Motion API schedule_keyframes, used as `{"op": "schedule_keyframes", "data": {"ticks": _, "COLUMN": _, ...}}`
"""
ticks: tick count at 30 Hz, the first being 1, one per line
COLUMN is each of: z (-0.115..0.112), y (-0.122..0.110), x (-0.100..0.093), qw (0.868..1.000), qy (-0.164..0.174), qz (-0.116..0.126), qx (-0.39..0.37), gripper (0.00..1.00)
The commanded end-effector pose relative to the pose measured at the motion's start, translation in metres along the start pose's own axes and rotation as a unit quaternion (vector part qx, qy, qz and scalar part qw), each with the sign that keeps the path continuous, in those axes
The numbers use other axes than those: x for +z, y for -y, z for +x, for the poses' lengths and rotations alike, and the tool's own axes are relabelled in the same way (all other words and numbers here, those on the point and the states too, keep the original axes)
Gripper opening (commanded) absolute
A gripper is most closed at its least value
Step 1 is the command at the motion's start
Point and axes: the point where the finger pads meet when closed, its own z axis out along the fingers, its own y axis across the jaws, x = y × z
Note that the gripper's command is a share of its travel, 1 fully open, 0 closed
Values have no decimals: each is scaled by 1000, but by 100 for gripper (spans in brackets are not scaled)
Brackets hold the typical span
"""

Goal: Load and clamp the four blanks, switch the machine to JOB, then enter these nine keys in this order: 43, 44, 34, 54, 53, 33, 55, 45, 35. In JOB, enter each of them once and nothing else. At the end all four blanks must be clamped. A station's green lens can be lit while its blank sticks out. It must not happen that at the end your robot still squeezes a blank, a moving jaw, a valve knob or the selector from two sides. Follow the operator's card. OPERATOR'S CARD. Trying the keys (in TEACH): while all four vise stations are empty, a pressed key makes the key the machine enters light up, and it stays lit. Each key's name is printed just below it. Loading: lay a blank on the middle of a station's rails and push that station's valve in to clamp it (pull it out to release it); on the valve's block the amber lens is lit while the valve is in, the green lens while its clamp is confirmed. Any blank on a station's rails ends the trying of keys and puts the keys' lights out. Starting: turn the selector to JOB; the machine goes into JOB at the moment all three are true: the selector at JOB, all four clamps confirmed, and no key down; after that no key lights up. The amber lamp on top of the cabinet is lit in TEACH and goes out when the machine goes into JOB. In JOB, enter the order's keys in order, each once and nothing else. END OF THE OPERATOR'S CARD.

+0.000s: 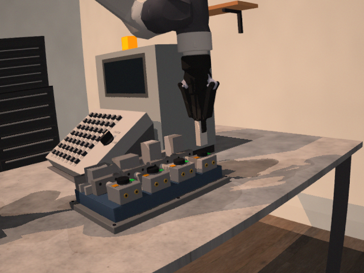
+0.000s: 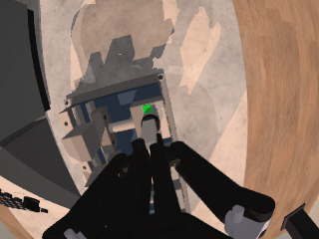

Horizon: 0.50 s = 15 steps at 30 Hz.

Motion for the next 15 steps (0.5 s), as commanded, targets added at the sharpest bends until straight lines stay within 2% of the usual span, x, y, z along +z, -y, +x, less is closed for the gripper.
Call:
{"op": "schedule_keyframes", "data": {"ticks": 1, "z": -1, "y": 0, "x": -12, "qw": 1000, "qy": 2, "qz": 2, "qx": -2, "gripper": 0}}
{"op": "schedule_keyframes", "data": {"ticks": 12, "z": -1, "y": 0, "x": -67, "qw": 1000, "qy": 2, "qz": 2, "qx": -2, "gripper": 0}}
{"op": "schedule_keyframes", "data": {"ticks": 15, "z": -1, "y": 0, "x": -72, "qw": 1000, "qy": 2, "qz": 2, "qx": -2, "gripper": 0}}
